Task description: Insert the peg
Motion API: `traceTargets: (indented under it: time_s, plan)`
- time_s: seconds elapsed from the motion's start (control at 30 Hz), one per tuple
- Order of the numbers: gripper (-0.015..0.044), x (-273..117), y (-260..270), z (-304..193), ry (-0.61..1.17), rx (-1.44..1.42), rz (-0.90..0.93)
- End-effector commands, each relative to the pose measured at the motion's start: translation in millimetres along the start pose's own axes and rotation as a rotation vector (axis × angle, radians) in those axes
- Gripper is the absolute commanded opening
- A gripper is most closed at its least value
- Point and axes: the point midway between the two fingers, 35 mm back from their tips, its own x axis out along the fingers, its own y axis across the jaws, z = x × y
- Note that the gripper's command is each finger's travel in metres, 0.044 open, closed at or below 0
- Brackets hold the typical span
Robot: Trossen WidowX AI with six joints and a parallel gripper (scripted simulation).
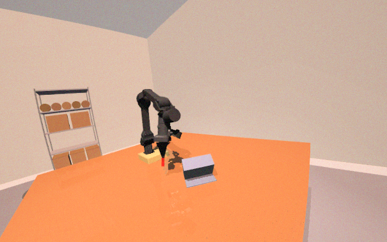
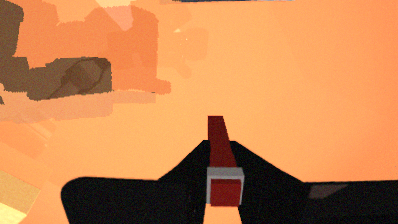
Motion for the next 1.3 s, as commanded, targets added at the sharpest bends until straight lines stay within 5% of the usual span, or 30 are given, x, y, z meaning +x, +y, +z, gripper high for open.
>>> traceTargets:
  time_s: [0.0,1.27]
  plan:
    - [0.0,-0.9,0.7,3.6,0.006,-0.046,-0.022]
    - [0.0,-8.7,17.0,42.2,0.068,-0.466,-0.196]
